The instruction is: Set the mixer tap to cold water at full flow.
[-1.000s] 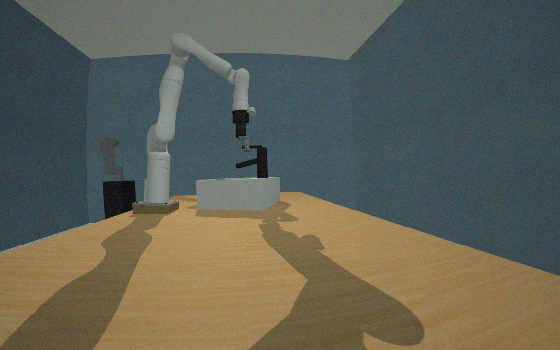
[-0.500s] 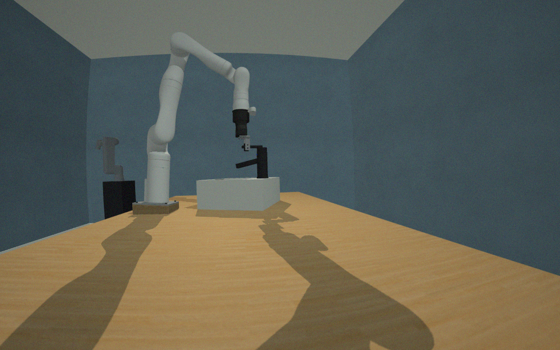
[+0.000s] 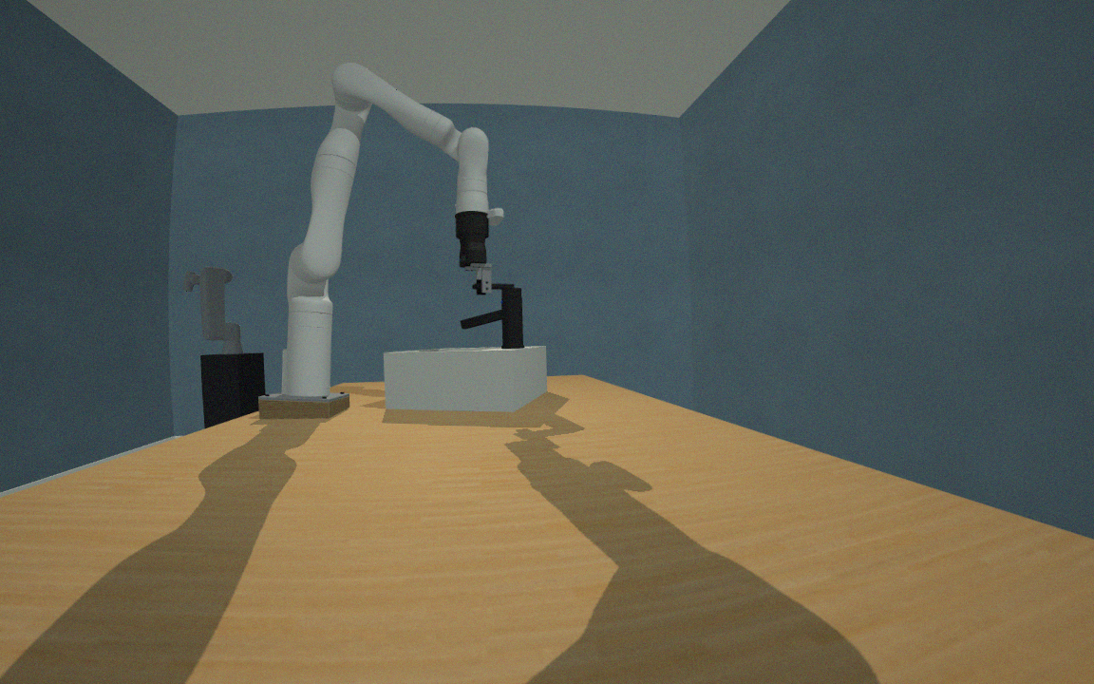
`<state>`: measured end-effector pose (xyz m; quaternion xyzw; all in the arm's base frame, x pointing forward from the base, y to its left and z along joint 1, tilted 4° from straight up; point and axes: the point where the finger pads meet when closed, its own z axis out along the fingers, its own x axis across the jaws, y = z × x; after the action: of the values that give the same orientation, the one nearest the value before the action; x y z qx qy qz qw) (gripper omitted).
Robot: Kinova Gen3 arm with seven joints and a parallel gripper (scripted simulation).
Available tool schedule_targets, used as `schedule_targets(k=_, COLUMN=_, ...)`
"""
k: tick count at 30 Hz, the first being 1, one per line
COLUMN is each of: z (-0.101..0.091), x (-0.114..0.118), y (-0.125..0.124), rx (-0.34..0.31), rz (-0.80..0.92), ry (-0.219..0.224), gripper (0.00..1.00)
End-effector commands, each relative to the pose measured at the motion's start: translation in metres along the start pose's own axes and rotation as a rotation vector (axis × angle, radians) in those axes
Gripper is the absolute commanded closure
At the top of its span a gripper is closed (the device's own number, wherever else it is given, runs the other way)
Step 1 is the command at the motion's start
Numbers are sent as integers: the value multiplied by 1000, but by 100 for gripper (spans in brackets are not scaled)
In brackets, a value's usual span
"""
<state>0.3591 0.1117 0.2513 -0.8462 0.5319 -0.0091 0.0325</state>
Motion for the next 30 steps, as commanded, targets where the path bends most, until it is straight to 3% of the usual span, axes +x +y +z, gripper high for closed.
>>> schedule_targets(k=1, z=-1, x=2, y=0, rx=1, rz=-22, ry=-2, gripper=100)
schedule_targets(k=30, z=0, x=8, y=-1, rx=1, rz=-115, ry=-2, gripper=100)
